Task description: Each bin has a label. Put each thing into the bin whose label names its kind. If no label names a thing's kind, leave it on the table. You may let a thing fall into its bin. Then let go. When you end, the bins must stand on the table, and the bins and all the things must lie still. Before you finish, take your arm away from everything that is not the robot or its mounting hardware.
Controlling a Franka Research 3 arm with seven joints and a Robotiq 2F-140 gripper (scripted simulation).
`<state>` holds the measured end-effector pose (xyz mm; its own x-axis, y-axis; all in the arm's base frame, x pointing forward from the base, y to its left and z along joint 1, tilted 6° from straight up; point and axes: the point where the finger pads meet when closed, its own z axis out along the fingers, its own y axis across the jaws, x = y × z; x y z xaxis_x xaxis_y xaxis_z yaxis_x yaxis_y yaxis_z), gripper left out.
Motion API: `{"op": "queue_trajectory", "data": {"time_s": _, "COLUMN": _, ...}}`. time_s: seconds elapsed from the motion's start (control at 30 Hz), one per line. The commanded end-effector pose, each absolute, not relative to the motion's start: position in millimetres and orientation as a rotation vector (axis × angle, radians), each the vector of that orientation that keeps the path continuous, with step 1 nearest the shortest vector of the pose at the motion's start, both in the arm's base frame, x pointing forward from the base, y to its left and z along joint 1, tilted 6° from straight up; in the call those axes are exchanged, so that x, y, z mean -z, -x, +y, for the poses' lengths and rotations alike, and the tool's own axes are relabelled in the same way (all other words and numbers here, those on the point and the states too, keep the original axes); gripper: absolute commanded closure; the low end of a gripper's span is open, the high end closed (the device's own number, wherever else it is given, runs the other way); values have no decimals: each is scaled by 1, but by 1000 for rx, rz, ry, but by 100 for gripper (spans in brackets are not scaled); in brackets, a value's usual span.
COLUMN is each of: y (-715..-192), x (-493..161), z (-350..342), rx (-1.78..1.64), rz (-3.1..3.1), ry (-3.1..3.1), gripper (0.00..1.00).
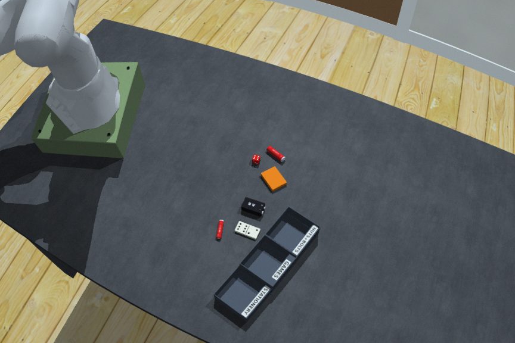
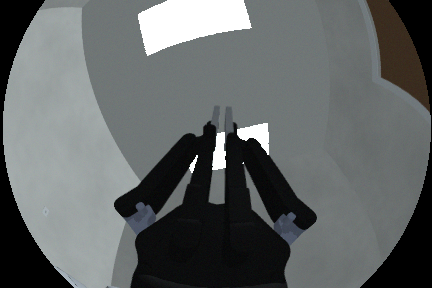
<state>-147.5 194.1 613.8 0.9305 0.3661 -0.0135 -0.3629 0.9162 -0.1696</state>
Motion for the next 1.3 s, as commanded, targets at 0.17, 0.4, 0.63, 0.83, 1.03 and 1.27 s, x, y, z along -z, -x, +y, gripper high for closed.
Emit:
{"op": "queue_trajectory", "data": {"time_s": 0.17, "y": 138, "x": -567, "z": 181, "rx": -479, "rz": -41, "ry": 177, "gripper": 95}}
{"op": "queue_trajectory", "data": {"time_s": 0.4, "y": 139, "x": -566, "z": 182, "rx": -479, "rz": -41, "ry": 177, "gripper": 95}}
{"op": "queue_trajectory", "data": {"time_s": 0.63, "y": 140, "x": -566, "z": 183, "rx": -479, "rz": -41, "ry": 177, "gripper": 95}}
{"op": "queue_trajectory", "data": {"time_s": 0.83, "y": 141, "x": -566, "z": 184, "rx": -479, "rz": -41, "ry": 177, "gripper": 95}}
{"op": "queue_trajectory", "data": {"time_s": 1.03, "y": 141, "x": -565, "z": 184, "rx": -479, "rz": -41, "ry": 177, "gripper": 95}}
{"op": "queue_trajectory", "data": {"time_s": 1.27, "y": 142, "x": -565, "z": 184, "rx": -479, "rz": -41, "ry": 177, "gripper": 95}}
